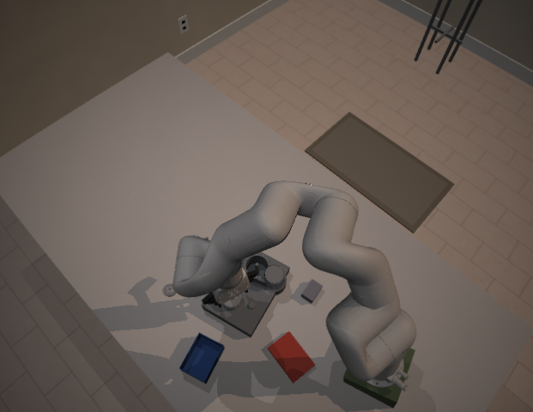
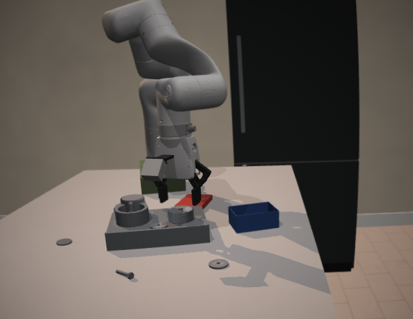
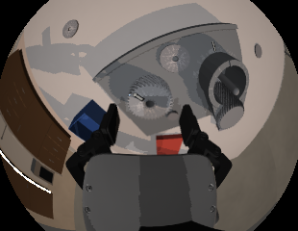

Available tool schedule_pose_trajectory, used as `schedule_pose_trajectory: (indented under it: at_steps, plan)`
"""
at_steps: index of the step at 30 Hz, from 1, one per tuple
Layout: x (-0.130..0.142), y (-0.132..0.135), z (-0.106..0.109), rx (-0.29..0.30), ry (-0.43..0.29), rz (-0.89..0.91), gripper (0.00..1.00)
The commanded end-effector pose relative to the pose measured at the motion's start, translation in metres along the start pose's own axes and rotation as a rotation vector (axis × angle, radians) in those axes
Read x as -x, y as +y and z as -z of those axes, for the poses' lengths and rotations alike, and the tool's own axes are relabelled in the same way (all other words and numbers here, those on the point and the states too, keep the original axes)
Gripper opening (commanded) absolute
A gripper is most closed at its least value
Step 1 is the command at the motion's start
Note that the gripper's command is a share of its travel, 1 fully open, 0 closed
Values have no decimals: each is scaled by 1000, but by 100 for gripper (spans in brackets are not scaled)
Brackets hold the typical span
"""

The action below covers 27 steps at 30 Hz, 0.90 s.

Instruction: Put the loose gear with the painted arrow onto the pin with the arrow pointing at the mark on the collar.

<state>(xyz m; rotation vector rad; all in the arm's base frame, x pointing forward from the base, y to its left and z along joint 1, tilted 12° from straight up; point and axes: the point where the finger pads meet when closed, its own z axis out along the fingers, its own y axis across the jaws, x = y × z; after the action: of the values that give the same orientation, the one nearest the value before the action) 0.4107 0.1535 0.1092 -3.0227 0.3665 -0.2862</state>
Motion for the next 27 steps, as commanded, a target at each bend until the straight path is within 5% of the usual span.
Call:
schedule_pose_trajectory:
  at_steps: [1,27]
  plan:
    - [-1,-1,1,-1,3,0,93]
    - [-1,-1,-12,-1,3,0,93]
